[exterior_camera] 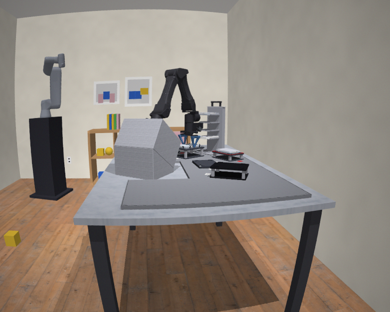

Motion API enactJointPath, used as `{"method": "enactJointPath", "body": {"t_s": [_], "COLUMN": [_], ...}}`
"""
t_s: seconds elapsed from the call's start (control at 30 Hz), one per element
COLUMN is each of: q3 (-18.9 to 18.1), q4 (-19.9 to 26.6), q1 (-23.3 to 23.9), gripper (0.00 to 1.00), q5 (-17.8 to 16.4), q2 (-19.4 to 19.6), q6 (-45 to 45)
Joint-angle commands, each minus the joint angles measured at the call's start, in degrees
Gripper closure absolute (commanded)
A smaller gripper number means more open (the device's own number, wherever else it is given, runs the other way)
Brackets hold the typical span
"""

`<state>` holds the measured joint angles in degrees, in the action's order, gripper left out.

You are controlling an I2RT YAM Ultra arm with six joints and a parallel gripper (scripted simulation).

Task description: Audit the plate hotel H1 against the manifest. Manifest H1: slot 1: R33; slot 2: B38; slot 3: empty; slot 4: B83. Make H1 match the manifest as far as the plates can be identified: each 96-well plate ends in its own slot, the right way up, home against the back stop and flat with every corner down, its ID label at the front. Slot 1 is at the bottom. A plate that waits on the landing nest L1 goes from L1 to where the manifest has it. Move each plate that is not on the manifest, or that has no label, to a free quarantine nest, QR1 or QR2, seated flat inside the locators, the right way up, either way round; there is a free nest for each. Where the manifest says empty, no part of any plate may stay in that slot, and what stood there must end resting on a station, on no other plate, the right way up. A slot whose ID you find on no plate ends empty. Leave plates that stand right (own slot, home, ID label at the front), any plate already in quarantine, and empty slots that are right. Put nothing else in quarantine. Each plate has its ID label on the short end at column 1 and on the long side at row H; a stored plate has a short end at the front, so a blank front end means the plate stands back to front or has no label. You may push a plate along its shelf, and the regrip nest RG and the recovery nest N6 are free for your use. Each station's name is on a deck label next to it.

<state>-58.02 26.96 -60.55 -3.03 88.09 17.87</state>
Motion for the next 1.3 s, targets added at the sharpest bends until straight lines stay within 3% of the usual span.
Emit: {"method": "enactJointPath", "body": {"t_s": [0.0, 0.43, 0.8, 0.97, 1.0, 1.07, 1.27], "q3": [-0.2, -3.0, -5.7, -4.5, -3.9, -3.9, -6.5], "q4": [-0.3, 8.5, 15.1, 14.4, 15.5, 15.5, 18.8], "q1": [-0.1, 0.8, 1.3, 0.7, 1.1, 1.1, 1.3], "gripper": [0.00, 0.00, 0.00, 0.00, 0.00, 0.00, 0.00], "q5": [0.2, -0.1, -0.5, -0.2, -0.4, -0.4, -0.6], "q2": [-0.3, -7.9, -11.8, -10.7, -12.6, -12.6, -14.7], "q6": [0.1, -0.5, -0.9, -0.6, -0.7, -0.7, -1.0]}}
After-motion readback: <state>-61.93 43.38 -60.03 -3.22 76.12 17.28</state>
